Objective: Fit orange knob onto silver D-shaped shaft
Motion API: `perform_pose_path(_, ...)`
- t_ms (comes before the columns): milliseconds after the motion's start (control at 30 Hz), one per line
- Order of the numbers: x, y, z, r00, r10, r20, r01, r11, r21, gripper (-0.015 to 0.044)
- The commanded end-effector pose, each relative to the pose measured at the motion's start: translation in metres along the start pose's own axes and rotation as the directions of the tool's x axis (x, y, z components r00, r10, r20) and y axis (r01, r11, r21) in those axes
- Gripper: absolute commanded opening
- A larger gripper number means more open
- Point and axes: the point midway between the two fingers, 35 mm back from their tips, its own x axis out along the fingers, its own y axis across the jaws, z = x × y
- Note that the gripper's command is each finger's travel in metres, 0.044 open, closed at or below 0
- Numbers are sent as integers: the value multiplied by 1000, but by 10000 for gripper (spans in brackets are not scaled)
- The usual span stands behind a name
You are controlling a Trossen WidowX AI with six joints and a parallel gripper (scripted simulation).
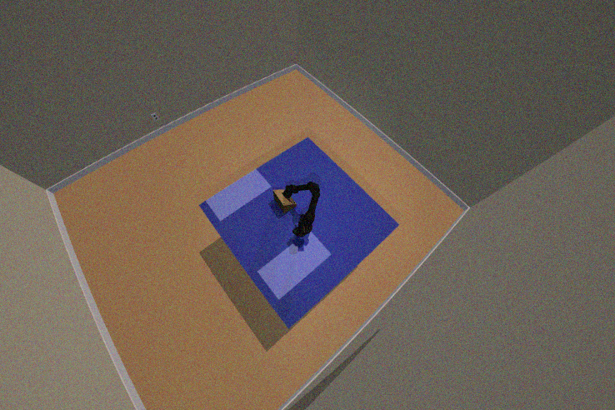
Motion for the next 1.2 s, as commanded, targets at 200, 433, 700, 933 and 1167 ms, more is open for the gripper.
perform_pose_path(200,2,-3,1,1000,-4,4,4,996,-84,0)
perform_pose_path(433,3,-2,1,1000,-4,4,4,996,-84,0)
perform_pose_path(700,-2,-1,-1,1000,-4,4,4,996,-93,0)
perform_pose_path(933,-2,-2,0,1000,-4,4,5,957,-289,0)
perform_pose_path(1167,2,-2,0,1000,-4,4,5,957,-289,0)
